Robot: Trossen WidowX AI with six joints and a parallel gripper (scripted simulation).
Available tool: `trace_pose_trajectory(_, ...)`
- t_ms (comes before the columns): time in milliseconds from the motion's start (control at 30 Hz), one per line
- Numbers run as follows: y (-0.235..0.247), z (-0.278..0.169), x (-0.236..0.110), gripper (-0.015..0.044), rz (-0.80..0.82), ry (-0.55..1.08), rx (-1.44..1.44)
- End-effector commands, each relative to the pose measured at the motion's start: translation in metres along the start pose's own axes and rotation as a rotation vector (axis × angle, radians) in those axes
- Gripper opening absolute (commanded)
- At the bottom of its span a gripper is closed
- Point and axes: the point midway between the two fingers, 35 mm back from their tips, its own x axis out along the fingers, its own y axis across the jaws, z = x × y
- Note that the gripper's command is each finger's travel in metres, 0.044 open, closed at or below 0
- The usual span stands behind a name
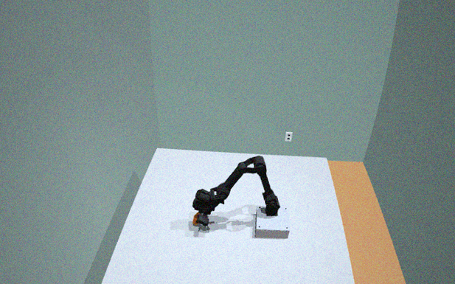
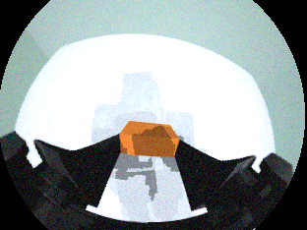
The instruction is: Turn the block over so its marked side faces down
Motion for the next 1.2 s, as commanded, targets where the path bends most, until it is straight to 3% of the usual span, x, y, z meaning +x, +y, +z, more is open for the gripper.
trace_pose_trajectory(0,0.0,0.0,0.004,0.0,-0.002,-0.031,-0.006)
trace_pose_trajectory(567,0.002,-0.008,0.038,0.0,-0.004,-0.276,-0.025)
trace_pose_trajectory(1167,0.0,-0.021,0.034,0.0,-0.004,-0.539,-0.004)
